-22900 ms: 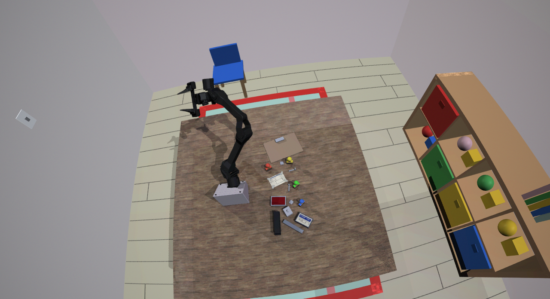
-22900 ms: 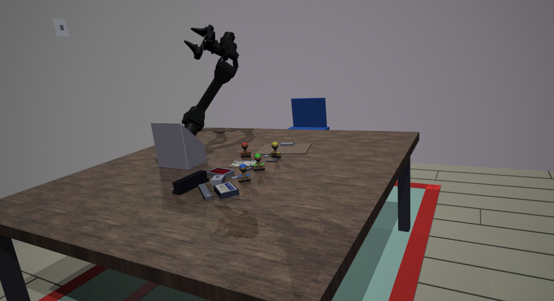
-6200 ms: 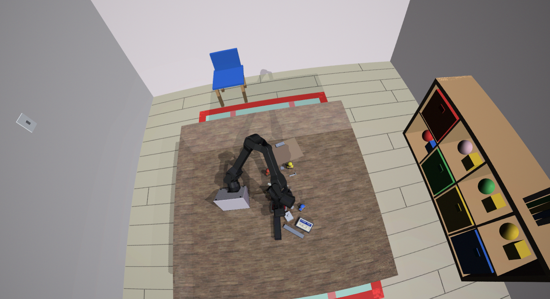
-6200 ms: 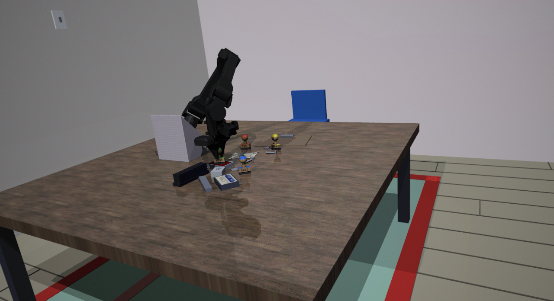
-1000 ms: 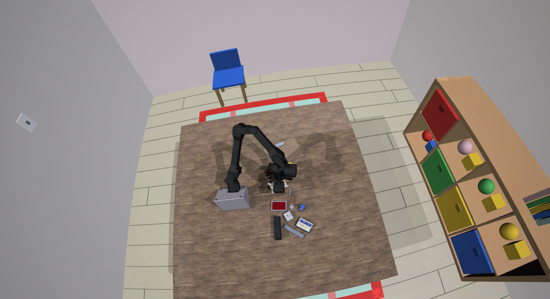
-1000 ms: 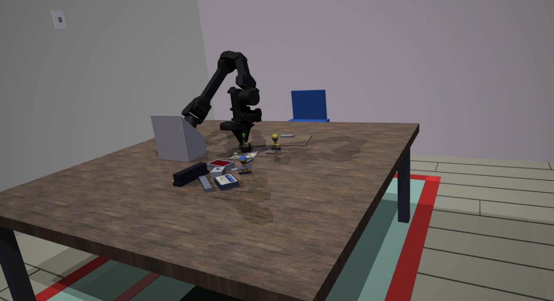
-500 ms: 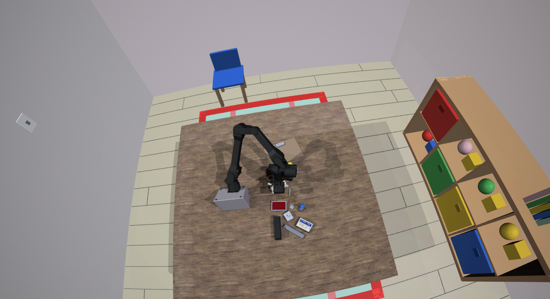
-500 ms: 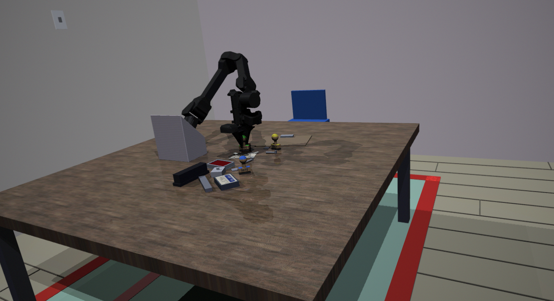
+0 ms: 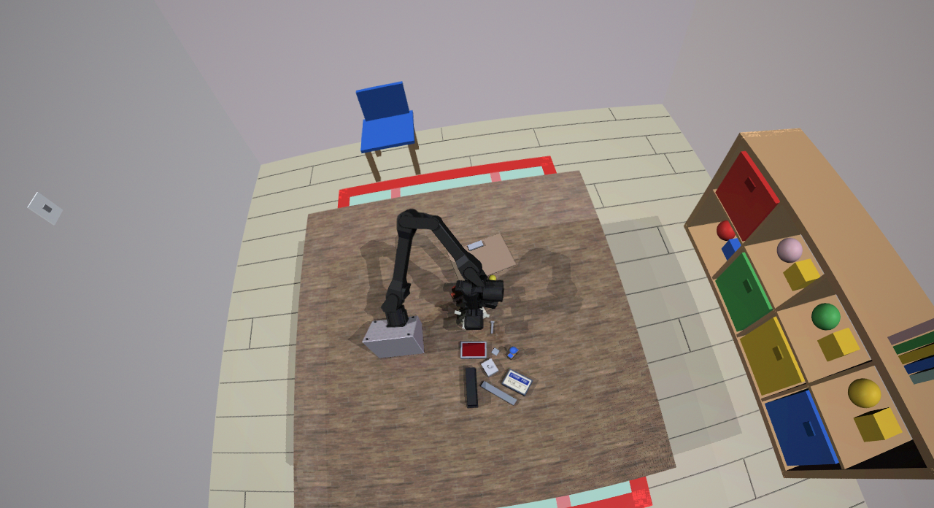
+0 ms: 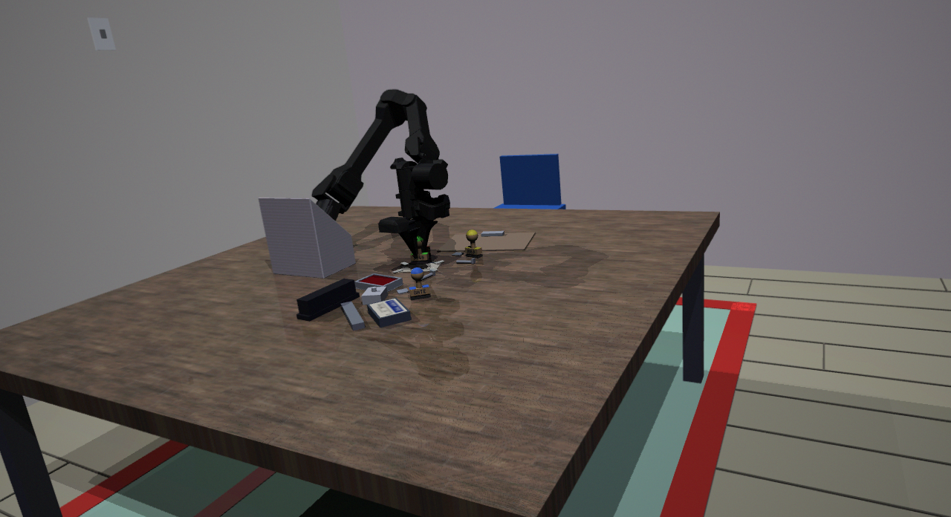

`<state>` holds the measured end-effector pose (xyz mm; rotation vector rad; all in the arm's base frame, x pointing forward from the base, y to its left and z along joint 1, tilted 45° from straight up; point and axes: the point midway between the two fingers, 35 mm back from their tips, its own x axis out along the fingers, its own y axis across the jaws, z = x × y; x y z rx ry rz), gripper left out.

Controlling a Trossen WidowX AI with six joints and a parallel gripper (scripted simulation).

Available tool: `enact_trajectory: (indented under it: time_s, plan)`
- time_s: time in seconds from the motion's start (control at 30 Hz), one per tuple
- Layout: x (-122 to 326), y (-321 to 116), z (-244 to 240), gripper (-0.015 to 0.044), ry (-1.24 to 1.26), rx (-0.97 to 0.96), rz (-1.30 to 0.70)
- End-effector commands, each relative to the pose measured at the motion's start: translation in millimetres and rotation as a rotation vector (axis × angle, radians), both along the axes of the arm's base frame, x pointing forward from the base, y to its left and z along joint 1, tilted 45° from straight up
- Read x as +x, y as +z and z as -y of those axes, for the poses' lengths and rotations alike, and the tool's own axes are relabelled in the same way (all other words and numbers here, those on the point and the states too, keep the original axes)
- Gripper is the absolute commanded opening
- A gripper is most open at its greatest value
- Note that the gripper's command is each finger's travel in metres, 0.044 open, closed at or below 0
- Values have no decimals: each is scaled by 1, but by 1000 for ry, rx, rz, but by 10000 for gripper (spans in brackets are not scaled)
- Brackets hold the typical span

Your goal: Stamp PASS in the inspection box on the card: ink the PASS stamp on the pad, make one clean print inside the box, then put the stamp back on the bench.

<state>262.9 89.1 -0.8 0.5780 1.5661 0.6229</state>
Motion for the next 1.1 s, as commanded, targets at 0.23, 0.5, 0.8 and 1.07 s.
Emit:
enact_trajectory:
  time_s: [0.23,0.5,0.8,1.07]
  plan:
    - [-4,-6,-7,0,-4,10,-8]
    - [-4,-8,-9,0,-4,13,-8]
    - [-4,-8,-9,0,-4,14,-8]
    - [-4,-9,-11,0,-4,14,-7]
